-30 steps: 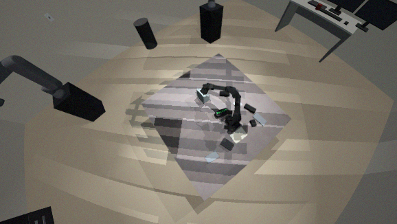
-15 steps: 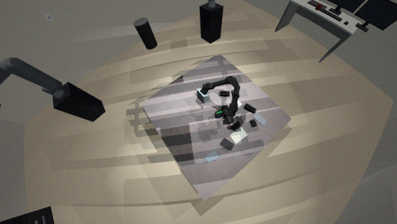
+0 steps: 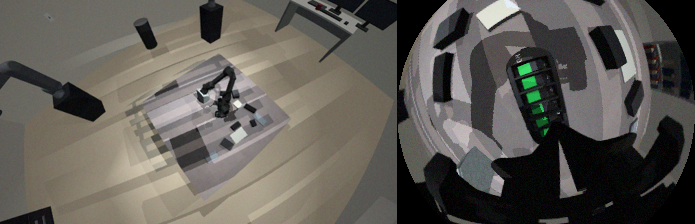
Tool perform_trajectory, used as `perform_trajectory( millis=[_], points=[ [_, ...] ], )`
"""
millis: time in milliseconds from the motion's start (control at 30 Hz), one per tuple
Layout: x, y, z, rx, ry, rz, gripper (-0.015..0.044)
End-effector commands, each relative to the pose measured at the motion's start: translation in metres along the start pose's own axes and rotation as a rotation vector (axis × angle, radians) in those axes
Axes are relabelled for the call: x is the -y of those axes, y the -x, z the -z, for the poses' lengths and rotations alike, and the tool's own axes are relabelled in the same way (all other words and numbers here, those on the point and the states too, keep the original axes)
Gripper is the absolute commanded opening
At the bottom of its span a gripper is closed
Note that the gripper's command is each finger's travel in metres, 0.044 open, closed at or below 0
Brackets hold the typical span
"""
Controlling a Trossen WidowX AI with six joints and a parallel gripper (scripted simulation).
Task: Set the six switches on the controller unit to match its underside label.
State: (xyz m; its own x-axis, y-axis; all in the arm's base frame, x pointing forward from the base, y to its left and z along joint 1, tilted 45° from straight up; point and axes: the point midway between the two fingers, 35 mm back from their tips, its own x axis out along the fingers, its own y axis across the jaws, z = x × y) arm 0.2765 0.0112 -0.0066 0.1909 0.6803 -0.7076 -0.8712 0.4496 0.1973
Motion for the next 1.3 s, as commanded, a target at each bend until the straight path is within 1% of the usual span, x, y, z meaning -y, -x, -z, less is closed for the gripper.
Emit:
perform_trajectory(
  millis=[0, 300, 500, 1267],
  points=[
    [-0.02, -0.001, 0.011, -0.009, 0.045, 0.053, 0.0],
    [-0.06, -0.006, 0.032, -0.021, 0.139, 0.168, 0.0],
    [-0.06, -0.007, 0.033, -0.022, 0.141, 0.17, 0.0],
    [-0.064, -0.044, 0.035, -0.023, 0.14, 0.169, 0.0]
  ],
)
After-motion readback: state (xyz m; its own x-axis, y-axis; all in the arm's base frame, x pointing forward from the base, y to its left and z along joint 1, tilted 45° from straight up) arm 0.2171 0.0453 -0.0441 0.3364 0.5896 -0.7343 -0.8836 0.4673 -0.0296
